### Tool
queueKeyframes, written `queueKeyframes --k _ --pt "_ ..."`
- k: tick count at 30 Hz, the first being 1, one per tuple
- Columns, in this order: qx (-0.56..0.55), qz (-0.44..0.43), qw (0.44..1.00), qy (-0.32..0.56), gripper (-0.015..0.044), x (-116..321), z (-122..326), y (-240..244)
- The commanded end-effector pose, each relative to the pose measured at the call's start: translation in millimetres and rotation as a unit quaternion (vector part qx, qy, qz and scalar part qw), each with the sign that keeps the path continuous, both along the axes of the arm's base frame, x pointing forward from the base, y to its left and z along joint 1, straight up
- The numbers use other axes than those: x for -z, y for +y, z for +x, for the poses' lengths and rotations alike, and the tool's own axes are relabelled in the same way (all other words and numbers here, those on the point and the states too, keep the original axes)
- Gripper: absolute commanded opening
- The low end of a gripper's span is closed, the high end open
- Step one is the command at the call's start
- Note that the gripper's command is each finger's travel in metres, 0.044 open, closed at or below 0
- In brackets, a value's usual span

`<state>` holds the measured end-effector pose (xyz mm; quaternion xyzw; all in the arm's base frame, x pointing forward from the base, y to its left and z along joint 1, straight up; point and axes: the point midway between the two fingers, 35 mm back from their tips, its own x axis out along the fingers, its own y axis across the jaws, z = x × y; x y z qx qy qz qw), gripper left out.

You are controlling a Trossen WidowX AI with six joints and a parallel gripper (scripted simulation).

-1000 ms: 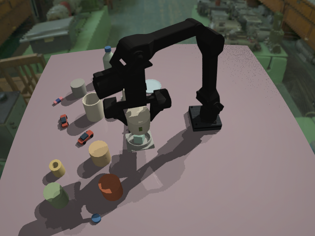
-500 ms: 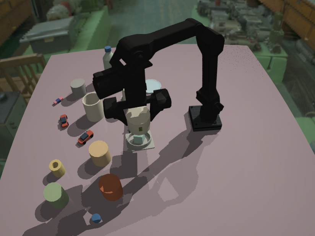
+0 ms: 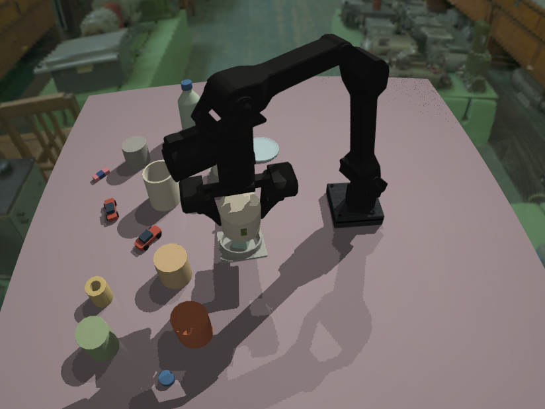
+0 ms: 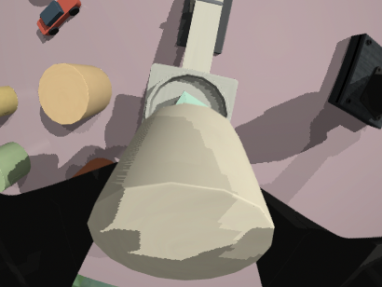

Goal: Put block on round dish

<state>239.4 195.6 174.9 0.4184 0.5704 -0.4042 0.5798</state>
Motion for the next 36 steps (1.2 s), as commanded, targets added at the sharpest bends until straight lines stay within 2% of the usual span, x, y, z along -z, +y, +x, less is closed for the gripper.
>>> queueKeyframes --k 1,14,20,28,36 --pt "-0.003 -0.002 1.0 0.003 0.0 20 -11 22" --pt "-0.001 0.004 1.0 0.004 0.0 83 -66 83" --pt "-0.001 0.004 1.0 0.004 0.0 89 -67 84" --pt "-0.001 0.004 1.0 0.004 0.0 123 -67 85" --pt "-0.001 0.004 1.0 0.004 0.0 126 -67 85"
